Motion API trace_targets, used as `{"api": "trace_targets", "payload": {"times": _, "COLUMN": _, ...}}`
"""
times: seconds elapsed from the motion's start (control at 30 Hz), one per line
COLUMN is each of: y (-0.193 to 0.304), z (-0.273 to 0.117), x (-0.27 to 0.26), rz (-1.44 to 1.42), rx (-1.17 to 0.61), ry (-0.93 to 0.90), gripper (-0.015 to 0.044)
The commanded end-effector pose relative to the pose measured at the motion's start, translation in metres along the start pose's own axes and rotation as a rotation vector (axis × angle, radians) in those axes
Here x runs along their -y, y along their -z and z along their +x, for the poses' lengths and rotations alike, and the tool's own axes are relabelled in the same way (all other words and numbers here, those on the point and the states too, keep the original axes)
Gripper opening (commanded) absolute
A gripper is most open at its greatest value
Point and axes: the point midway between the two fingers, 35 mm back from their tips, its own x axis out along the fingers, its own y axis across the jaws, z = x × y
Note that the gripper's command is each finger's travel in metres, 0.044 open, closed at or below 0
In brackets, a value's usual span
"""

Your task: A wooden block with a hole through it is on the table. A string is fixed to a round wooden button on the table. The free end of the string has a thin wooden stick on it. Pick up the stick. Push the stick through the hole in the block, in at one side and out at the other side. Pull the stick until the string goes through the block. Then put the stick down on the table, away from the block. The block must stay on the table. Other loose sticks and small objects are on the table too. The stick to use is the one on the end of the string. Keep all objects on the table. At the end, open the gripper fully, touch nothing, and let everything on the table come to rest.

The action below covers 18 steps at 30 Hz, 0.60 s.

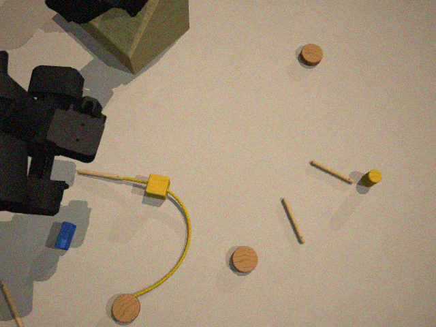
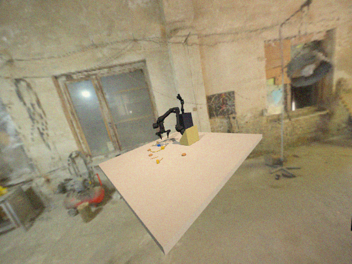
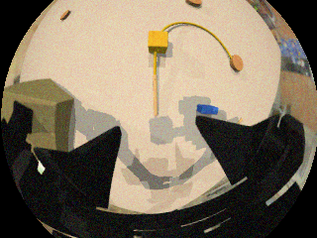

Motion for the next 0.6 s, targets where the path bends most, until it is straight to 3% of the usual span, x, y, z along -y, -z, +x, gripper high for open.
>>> {"api": "trace_targets", "payload": {"times": 0.0, "y": -0.0001, "z": -0.0165, "x": 0.0016, "rz": 0.007, "rx": 0.001, "ry": 0.014, "gripper": 0.044}}
{"api": "trace_targets", "payload": {"times": 0.57, "y": -0.0007, "z": -0.0129, "x": 0.0023, "rz": 0.004, "rx": 0.004, "ry": 0.013, "gripper": 0.044}}
